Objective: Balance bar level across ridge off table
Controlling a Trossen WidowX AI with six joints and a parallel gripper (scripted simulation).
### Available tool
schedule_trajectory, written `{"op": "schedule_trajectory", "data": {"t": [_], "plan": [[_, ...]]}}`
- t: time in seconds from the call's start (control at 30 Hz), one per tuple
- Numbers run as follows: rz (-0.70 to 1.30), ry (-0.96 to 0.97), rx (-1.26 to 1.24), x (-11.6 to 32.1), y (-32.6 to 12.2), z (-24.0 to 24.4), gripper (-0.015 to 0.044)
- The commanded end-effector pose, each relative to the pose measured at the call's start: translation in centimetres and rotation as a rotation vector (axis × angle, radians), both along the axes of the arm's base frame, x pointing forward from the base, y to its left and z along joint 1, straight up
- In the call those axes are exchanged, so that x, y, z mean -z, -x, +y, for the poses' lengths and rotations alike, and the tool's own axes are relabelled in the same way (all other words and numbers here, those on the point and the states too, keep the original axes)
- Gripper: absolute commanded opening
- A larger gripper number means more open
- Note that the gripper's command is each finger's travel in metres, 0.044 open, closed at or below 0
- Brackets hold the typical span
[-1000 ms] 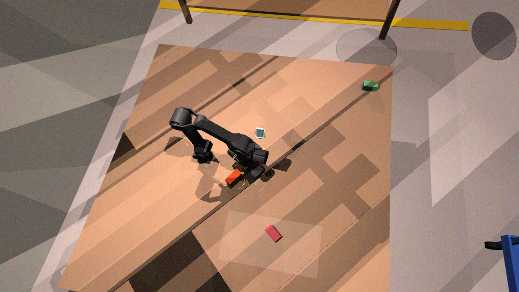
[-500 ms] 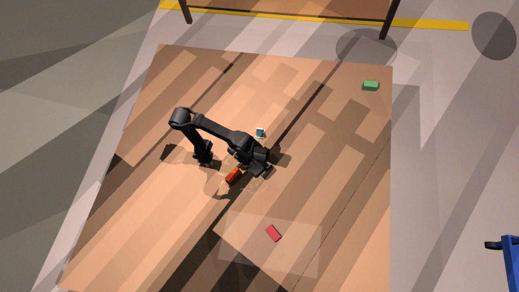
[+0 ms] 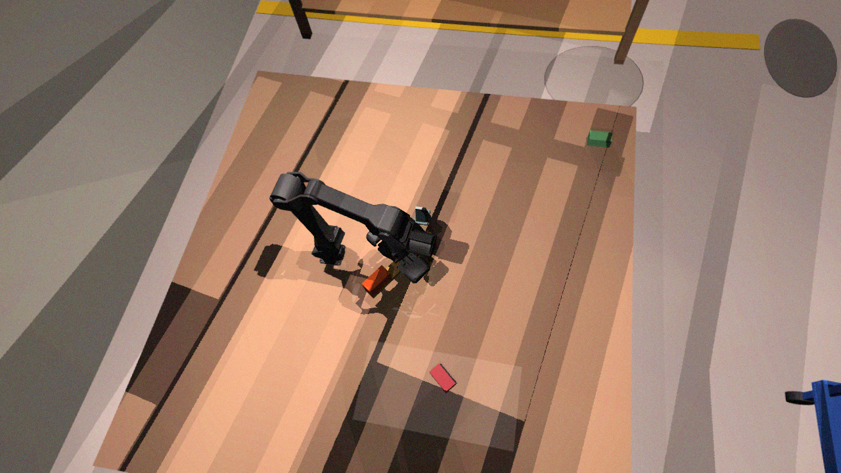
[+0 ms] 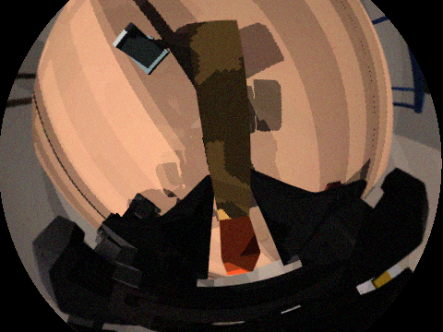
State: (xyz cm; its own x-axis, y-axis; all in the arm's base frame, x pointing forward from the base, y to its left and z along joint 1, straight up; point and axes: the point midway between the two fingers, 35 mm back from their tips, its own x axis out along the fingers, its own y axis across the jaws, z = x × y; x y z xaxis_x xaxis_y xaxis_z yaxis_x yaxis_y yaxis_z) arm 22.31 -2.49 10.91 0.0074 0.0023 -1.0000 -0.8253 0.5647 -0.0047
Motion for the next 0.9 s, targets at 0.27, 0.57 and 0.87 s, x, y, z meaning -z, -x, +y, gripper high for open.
{"op": "schedule_trajectory", "data": {"t": [0.27,0.57,0.87], "plan": [[-0.012,0.004,-0.003,-3.1,0.3,0.0,0.0],[-0.012,0.004,-0.035,-4.1,-0.1,0.8,0.0],[-0.013,0.003,-0.118,-4.4,-1.6,3.2,0.0]]}}
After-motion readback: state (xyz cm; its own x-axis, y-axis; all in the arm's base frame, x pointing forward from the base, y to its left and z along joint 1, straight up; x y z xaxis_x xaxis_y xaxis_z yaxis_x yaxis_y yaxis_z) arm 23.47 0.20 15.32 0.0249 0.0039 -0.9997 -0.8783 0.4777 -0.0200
